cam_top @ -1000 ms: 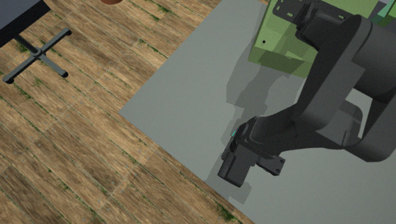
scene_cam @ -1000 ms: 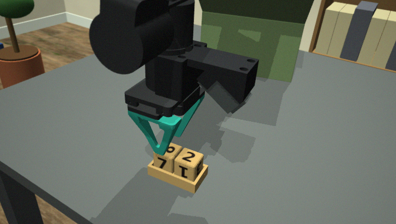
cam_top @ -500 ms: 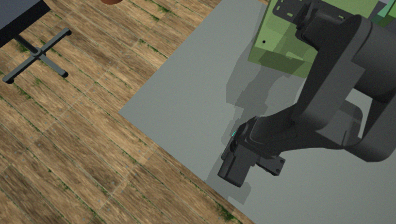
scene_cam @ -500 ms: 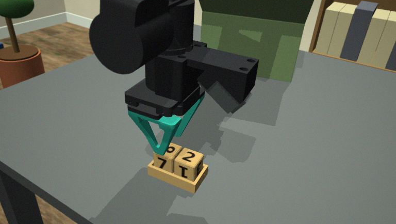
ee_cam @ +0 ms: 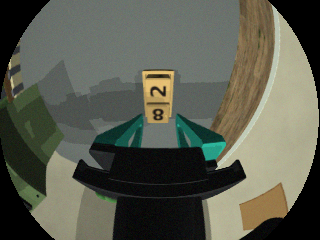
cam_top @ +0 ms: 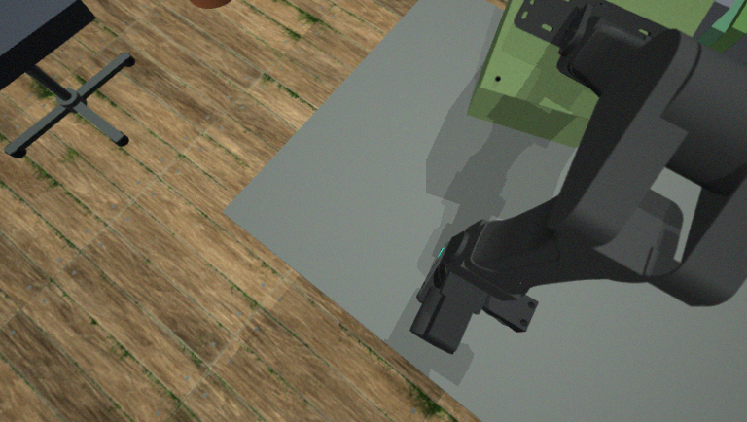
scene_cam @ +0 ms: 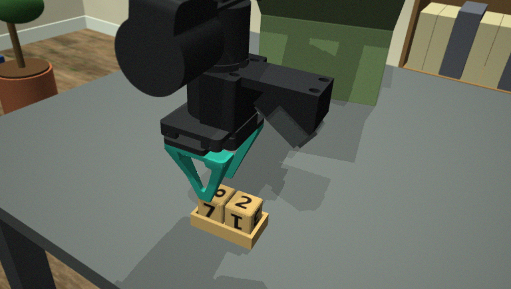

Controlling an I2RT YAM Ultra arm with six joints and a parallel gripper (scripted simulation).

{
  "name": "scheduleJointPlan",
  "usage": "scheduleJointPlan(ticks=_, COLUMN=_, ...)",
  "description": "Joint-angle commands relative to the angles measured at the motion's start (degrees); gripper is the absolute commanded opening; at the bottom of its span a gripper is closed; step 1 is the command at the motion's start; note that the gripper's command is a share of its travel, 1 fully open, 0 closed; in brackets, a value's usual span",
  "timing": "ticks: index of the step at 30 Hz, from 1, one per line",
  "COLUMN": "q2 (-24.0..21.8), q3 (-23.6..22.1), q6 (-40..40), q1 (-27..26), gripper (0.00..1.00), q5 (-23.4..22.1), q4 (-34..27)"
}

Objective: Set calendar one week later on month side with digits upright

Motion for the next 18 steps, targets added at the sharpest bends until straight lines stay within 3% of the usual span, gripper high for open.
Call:
scheduleJointPlan(ticks=1, q2=0.4, q3=0.2, q6=0.1, q1=0.0, gripper=0.47, q5=0.0, q4=0.4)
scheduleJointPlan(ticks=18, q2=5.9, q3=2.0, q6=0.5, q1=0.7, gripper=0.47, q5=0.5, q4=4.1)
